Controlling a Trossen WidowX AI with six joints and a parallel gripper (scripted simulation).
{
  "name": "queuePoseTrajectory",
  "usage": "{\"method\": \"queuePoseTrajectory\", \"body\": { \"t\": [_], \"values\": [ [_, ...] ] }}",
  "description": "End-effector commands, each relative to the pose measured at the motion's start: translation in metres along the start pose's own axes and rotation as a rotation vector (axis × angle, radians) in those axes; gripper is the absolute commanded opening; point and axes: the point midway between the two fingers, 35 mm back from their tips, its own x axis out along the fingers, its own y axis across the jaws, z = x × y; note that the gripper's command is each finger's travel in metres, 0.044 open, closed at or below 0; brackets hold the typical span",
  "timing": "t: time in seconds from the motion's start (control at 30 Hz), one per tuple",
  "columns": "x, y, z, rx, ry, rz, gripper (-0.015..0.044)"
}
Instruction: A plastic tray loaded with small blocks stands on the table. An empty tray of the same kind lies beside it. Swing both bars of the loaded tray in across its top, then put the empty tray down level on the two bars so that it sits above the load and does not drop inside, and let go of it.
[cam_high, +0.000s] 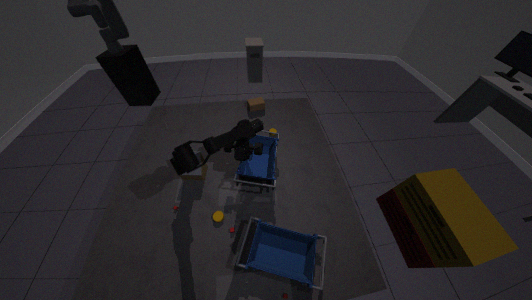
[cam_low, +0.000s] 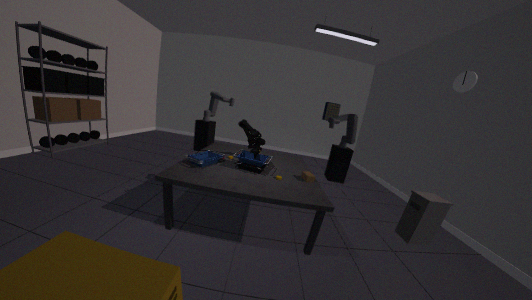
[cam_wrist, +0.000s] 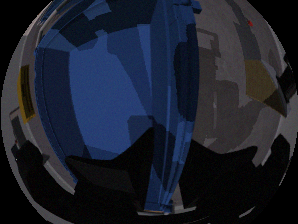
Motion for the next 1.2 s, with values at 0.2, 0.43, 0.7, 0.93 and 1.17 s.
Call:
{"method": "queuePoseTrajectory", "body": {
  "t": [0.2, 0.43, 0.7, 0.93, 1.17],
  "values": [
    [0.0065, -0.0025, 0.0023, 0.000, 0.002, -0.022, 0.0000],
    [0.0140, -0.0043, 0.0023, 0.000, 0.001, -0.022, 0.0000],
    [0.0140, -0.0043, 0.0023, 0.000, 0.001, -0.022, 0.0000],
    [0.0140, -0.0043, 0.0023, 0.000, 0.001, -0.022, 0.0000],
    [0.0140, -0.0043, 0.0023, 0.000, 0.001, -0.022, 0.0000]
  ]
}}
